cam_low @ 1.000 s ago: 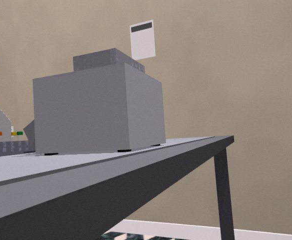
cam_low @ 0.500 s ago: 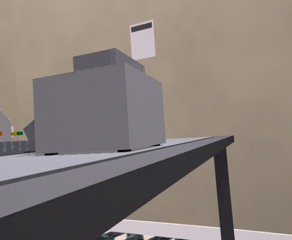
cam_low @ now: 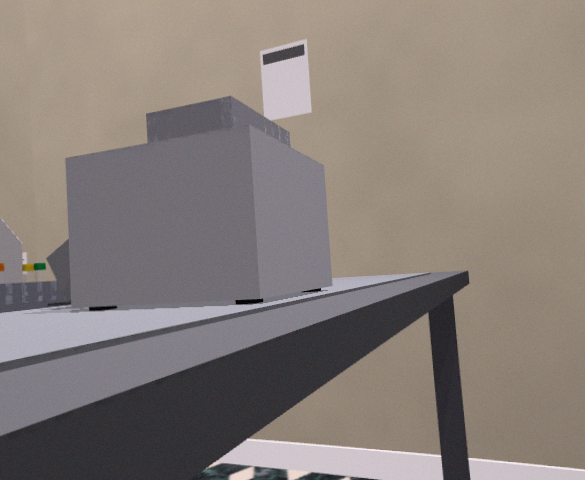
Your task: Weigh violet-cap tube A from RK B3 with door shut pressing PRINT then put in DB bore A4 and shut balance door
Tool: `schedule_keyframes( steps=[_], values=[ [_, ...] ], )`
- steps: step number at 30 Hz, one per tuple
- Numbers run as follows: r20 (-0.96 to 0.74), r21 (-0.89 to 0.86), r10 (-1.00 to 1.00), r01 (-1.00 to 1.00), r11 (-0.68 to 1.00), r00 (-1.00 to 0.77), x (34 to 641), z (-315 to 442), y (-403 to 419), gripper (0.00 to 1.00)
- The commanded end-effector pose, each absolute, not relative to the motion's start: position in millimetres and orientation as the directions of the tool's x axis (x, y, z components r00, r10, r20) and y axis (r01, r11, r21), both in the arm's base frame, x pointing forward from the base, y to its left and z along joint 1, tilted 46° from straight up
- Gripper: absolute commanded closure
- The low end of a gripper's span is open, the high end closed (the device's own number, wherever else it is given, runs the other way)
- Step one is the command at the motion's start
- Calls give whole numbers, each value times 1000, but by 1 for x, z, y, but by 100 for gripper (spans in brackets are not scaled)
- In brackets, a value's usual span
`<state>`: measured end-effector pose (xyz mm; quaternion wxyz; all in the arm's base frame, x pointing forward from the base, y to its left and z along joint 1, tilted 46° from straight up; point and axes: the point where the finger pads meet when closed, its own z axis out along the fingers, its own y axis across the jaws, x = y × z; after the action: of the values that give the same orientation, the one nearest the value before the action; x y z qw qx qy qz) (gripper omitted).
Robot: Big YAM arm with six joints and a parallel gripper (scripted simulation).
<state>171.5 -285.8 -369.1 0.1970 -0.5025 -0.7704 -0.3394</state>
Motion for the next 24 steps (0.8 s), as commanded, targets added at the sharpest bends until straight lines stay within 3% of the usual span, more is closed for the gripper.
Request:
schedule_keyframes(
  steps=[1, 16, 17, 24],
  values=[
    [618, 327, 662, 905, 273, -424, 178, -369, -302, 91],
    [618, 327, 662, 905, 273, -424, 178, -369, -302, 91],
    [625, 323, 656, 906, 275, -422, 178, -370, -292, 64],
    [618, 327, 662, 905, 273, -424, 178, -369, -302, 64]
  ],
)
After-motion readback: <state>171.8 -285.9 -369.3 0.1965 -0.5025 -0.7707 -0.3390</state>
